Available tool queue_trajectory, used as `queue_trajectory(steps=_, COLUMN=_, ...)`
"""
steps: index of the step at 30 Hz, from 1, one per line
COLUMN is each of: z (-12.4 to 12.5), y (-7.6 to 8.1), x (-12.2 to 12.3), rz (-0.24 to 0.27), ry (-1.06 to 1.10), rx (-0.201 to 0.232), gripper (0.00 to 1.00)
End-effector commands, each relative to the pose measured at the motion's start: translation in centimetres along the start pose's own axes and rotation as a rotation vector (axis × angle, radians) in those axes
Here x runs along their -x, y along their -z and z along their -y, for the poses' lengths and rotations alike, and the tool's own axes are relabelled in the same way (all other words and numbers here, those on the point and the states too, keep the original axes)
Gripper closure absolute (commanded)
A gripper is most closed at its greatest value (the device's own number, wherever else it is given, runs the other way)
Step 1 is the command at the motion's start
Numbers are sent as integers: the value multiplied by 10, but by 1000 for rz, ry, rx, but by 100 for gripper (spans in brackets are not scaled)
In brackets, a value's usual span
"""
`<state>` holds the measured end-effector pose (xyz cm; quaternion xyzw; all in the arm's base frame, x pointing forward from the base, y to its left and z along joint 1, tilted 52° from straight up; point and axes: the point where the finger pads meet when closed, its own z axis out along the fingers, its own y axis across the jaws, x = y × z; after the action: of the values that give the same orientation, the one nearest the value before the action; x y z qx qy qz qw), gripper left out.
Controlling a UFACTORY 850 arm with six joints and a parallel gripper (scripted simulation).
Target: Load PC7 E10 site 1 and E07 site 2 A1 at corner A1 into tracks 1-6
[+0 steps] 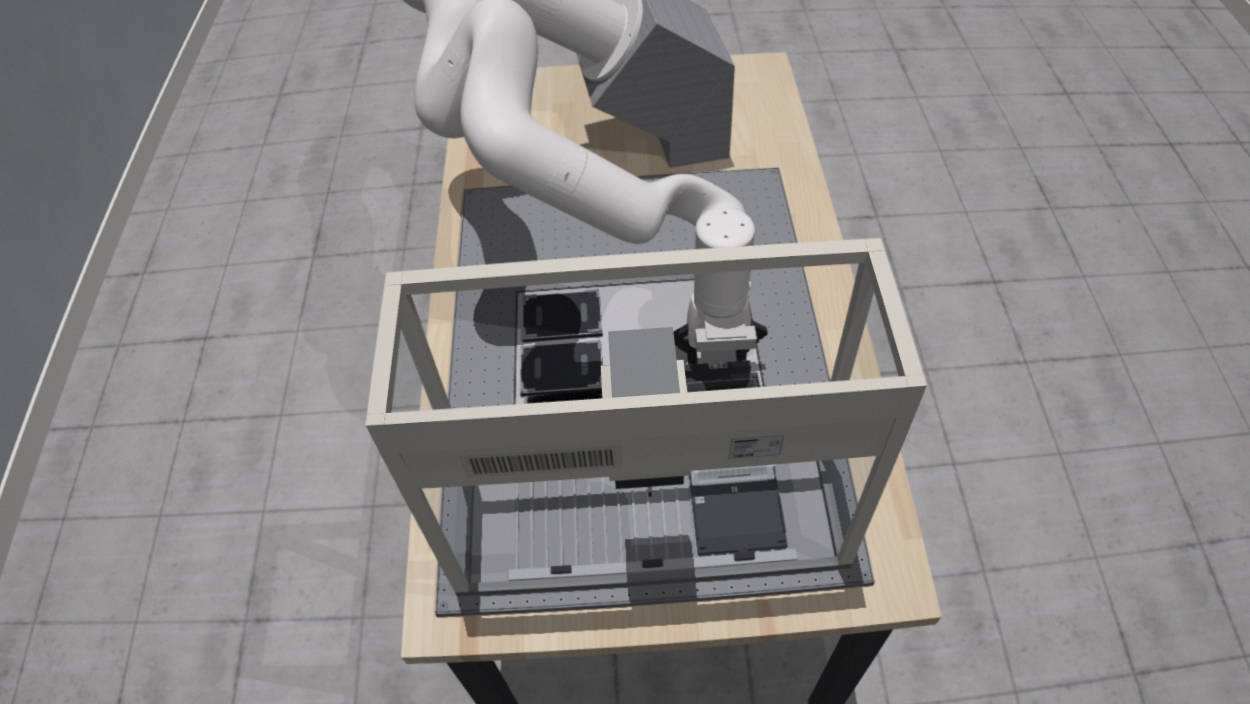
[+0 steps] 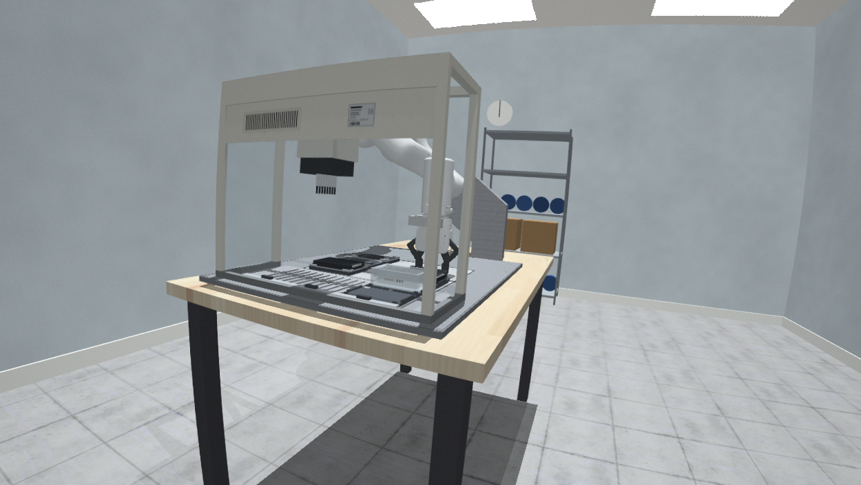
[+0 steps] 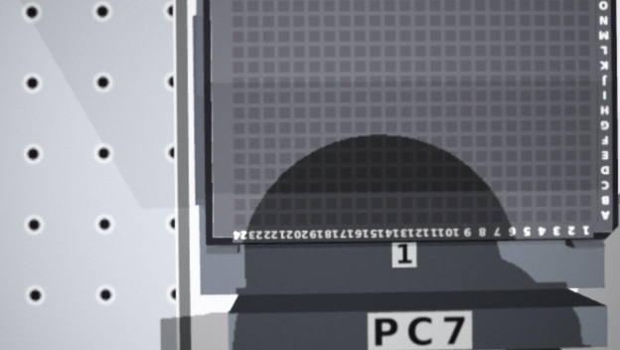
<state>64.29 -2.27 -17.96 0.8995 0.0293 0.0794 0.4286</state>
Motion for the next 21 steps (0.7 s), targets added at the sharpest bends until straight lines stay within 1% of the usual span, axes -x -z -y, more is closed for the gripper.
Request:
queue_trajectory(steps=1, z=0, y=1, x=-2, rz=-1, ry=-1, rx=0, gripper=18)
queue_trajectory(steps=21, z=0, y=1, x=-8, rz=-1, ry=-1, rx=0, gripper=18)
